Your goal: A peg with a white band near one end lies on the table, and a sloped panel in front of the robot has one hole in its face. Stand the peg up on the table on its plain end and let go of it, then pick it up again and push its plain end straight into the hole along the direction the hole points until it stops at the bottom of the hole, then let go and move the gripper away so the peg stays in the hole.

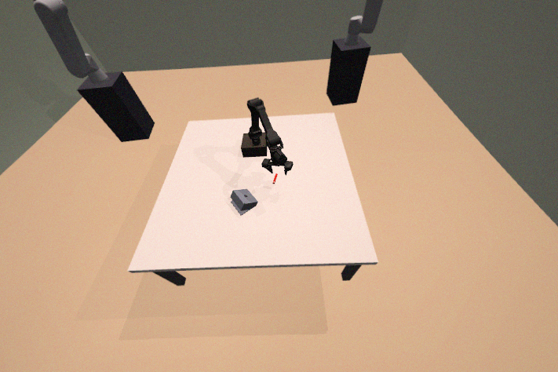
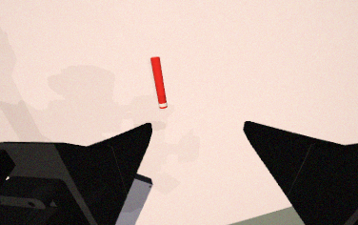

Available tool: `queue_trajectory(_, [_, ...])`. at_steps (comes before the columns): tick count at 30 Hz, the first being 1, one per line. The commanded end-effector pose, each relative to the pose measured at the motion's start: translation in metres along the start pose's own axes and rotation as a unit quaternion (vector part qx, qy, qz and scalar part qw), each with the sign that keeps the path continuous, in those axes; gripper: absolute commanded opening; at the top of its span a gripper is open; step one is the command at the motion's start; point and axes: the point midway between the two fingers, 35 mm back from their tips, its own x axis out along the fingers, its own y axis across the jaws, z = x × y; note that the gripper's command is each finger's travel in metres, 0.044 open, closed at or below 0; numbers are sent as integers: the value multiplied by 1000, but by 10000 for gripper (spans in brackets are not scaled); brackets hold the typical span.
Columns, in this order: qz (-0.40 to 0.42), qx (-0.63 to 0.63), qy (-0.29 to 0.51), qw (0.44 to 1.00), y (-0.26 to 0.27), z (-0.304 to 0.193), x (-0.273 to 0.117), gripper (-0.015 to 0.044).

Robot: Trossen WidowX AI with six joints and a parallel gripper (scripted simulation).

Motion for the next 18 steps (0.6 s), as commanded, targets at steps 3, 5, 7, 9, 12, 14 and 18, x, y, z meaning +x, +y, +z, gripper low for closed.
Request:
queue_trajectory(3, [53,-31,-34,998,40,-1,15,440])
queue_trajectory(5, [53,-31,-34,998,40,-1,15,440])
queue_trajectory(7, [53,-31,-34,998,40,-1,15,440])
queue_trajectory(9, [53,-31,-34,998,40,-1,15,440])
queue_trajectory(12, [53,-31,-34,998,40,-1,17,440])
queue_trajectory(14, [53,-31,-34,998,40,-1,21,440])
queue_trajectory(18, [53,-31,-34,998,40,-1,27,440])
